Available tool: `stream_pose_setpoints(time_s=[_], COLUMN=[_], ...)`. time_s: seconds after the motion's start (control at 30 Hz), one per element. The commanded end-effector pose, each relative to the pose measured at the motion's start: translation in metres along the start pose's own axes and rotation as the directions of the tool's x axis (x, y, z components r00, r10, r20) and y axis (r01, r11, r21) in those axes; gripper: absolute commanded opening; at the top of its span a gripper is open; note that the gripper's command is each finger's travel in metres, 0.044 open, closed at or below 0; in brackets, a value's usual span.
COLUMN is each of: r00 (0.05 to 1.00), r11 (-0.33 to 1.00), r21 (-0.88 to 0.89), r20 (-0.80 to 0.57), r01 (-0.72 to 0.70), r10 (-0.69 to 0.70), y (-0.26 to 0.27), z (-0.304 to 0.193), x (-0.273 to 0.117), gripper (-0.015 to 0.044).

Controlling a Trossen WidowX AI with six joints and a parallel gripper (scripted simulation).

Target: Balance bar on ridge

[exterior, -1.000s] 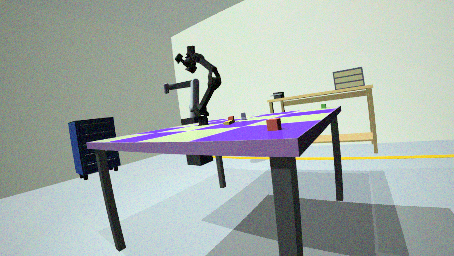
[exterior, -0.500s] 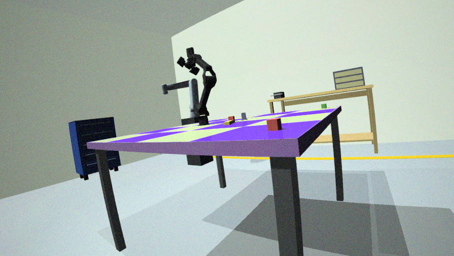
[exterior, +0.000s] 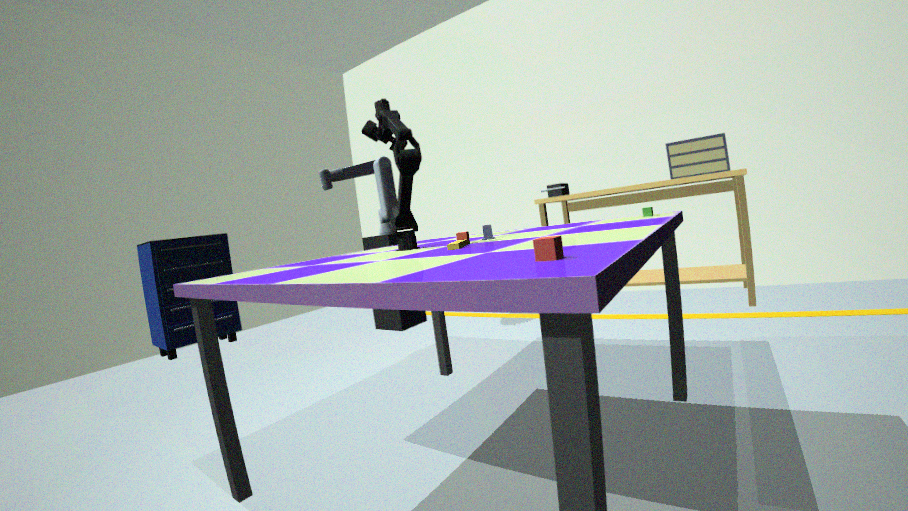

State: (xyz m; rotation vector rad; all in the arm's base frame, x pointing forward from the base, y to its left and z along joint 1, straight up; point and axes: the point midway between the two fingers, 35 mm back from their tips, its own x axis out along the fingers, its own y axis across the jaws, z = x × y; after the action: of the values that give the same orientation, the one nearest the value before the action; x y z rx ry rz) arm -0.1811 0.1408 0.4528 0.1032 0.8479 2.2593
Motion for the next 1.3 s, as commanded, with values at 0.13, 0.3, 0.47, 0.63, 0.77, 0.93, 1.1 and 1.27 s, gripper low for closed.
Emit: stream_pose_setpoints(time_s=[0.13, 0.3, 0.47, 0.63, 0.77, 0.93, 1.1, 1.27], r00=[0.993, 0.982, 0.966, 0.943, 0.921, 0.889, 0.852, 0.811], r11=[0.993, 0.983, 0.970, 0.949, 0.927, 0.895, 0.857, 0.814], r21=[0.027, 0.029, 0.032, 0.056, 0.078, 0.108, 0.142, 0.178], r20=[0.020, 0.056, 0.095, 0.104, 0.109, 0.112, 0.112, 0.109], r01=[0.119, 0.179, 0.240, 0.311, 0.367, 0.433, 0.495, 0.554], r10=[-0.119, -0.180, -0.242, -0.316, -0.374, -0.444, -0.511, -0.575], y=[-0.026, -0.042, -0.058, -0.077, -0.093, -0.113, -0.134, -0.155], z=[0.007, 0.015, 0.023, 0.028, 0.033, 0.038, 0.043, 0.047], x=[0.013, 0.015, 0.016, 0.020, 0.021, 0.022, 0.021, 0.018], gripper=[0.0315, 0.0315, 0.0315, 0.0315, 0.0315, 0.0315, 0.0315, 0.0315])
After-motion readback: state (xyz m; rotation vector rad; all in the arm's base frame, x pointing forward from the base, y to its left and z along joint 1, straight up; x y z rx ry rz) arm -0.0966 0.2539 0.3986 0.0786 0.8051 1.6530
